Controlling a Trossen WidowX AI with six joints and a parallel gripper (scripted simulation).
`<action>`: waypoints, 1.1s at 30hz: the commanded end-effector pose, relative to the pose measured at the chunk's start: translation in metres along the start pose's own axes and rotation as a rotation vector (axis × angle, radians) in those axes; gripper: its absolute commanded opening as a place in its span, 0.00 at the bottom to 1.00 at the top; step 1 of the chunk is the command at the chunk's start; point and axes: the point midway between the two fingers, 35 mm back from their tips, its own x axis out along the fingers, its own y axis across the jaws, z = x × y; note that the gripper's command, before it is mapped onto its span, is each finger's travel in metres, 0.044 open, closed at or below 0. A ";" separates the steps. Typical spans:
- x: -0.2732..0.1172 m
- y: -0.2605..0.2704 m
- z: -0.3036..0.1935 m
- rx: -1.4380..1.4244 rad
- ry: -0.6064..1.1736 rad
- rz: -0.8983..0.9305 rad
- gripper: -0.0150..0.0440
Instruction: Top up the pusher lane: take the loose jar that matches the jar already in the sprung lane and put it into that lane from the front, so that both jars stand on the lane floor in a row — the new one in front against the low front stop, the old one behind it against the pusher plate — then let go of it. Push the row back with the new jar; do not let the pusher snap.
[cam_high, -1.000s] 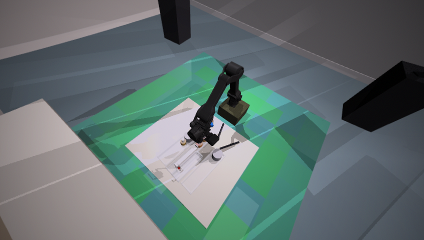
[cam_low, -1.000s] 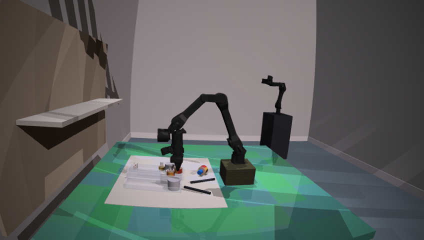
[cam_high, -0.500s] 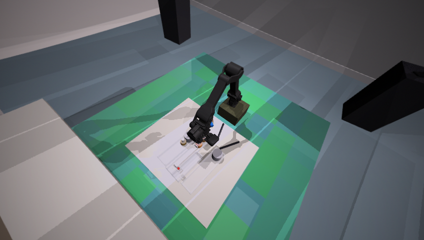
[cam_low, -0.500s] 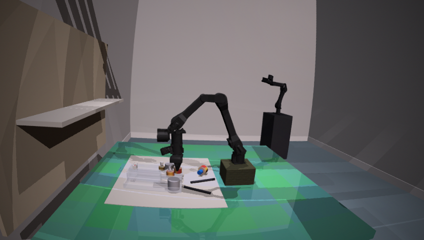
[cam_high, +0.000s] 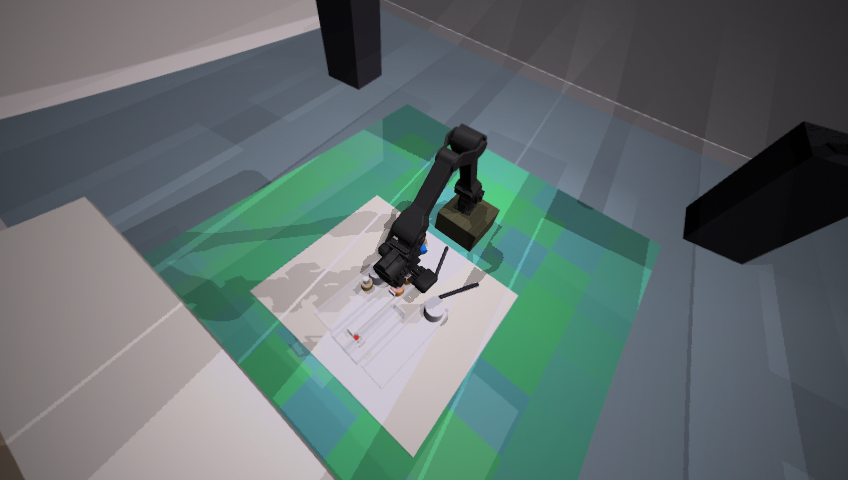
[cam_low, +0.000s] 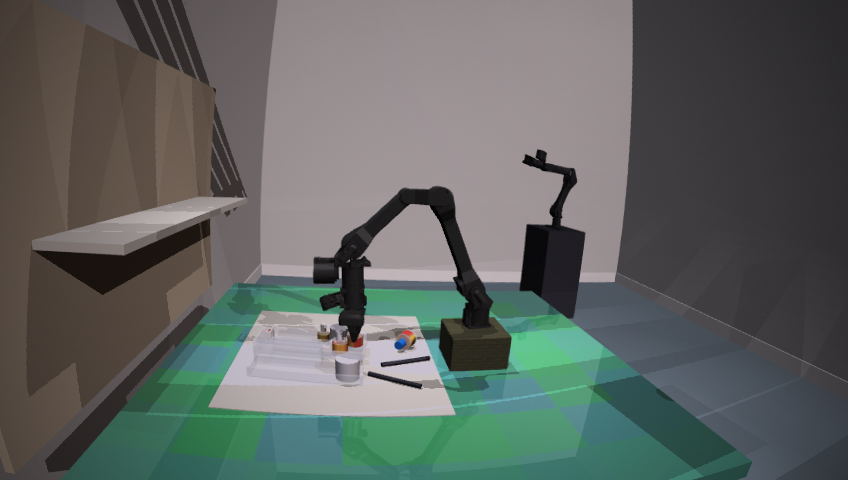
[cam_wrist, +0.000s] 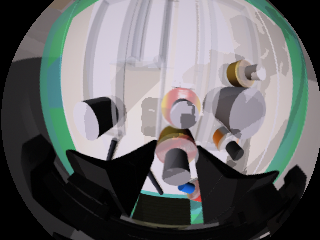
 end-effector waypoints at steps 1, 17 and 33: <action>-0.005 0.001 0.012 -0.005 -0.038 0.001 0.25; -0.005 0.001 0.014 -0.005 -0.039 0.001 0.25; -0.002 0.001 0.015 -0.005 -0.039 0.001 0.25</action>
